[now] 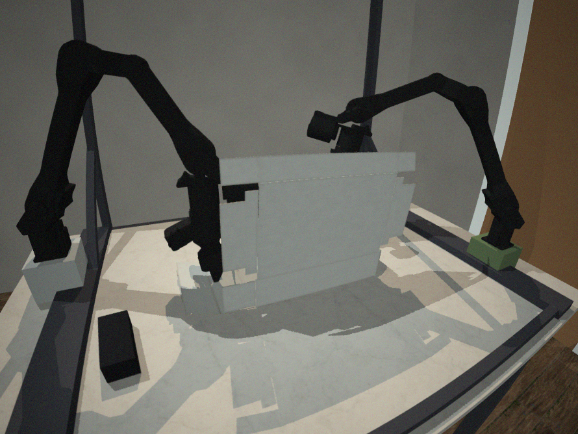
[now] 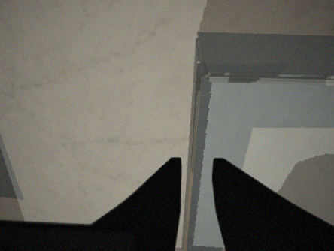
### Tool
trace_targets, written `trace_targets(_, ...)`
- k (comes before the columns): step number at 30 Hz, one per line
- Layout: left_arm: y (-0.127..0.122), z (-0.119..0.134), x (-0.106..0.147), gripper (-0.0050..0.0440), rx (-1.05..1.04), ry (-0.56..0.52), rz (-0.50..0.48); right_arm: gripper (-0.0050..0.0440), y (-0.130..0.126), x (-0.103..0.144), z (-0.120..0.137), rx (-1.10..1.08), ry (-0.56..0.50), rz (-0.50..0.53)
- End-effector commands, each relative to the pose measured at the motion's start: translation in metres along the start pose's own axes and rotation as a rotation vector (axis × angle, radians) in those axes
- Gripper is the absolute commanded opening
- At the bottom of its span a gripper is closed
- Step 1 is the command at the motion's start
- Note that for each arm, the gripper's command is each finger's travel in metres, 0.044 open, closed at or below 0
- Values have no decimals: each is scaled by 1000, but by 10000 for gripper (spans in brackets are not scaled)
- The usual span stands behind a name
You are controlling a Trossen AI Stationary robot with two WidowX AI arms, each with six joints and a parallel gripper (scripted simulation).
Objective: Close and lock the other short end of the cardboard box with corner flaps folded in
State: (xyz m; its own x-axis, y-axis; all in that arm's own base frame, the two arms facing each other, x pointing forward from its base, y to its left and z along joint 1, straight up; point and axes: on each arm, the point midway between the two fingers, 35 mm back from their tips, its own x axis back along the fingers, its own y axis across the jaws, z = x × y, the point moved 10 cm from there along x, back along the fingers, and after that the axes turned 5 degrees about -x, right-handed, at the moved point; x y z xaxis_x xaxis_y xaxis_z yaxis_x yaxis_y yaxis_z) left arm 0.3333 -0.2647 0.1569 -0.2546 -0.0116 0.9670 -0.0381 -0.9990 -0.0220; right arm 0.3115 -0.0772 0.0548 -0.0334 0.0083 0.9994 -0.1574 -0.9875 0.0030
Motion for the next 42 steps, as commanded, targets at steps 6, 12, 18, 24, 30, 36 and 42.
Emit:
trace_targets(6,0,3,10,64,1,25,-16,252,0,6,1,-1,3,-1)
trace_targets(12,0,3,10,64,1,25,-16,252,0,12,2,0,10,-1)
trace_targets(18,0,3,10,64,1,25,-16,252,0,16,3,0,13,-2)
trace_targets(24,0,3,10,64,1,25,-16,252,0,16,3,0,13,-2)
trace_targets(30,0,3,10,64,1,25,-16,252,0,16,3,0,13,-2)
trace_targets(36,0,2,7,64,4,21,-16,252,0,15,3,0,12,-1)
trace_targets(42,1,1,-3,64,4,22,-16,252,0,15,3,0,12,-1)
